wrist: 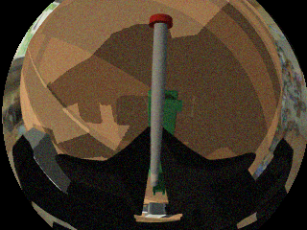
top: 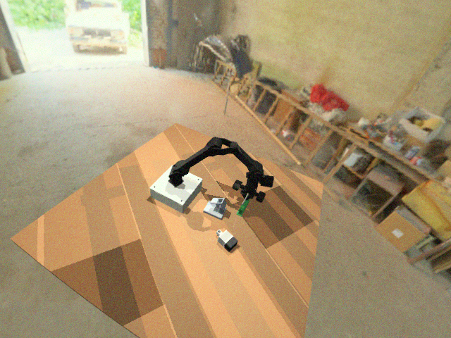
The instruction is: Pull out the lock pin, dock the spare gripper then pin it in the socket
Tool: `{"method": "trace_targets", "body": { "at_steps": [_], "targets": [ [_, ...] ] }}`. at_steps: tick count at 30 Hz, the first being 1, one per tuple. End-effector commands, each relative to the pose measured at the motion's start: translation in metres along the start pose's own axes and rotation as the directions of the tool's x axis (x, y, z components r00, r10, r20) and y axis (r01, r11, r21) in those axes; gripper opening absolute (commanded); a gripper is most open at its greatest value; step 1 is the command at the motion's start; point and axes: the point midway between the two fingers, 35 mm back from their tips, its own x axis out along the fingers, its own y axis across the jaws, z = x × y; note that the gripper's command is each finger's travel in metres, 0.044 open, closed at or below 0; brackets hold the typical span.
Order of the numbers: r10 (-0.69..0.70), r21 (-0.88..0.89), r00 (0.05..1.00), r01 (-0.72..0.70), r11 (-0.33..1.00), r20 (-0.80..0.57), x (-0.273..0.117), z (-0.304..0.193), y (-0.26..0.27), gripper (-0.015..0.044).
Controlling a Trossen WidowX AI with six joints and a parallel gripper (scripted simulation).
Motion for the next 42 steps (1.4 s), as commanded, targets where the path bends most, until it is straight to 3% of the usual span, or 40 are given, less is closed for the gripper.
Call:
{"method": "trace_targets", "body": {
  "at_steps": [1,16,42],
  "targets": [
    [-0.003,0.001,1.0,0.003,1.0,0.001,-0.009,0.001,-0.001,0.0],
    [0.015,-0.003,1.0,-0.015,1.0,-0.006,-0.012,-0.001,0.003,0.0],
    [0.015,-0.007,1.0,-0.015,1.0,-0.01,-0.021,-0.057,-0.008,0.0]
  ]
}}
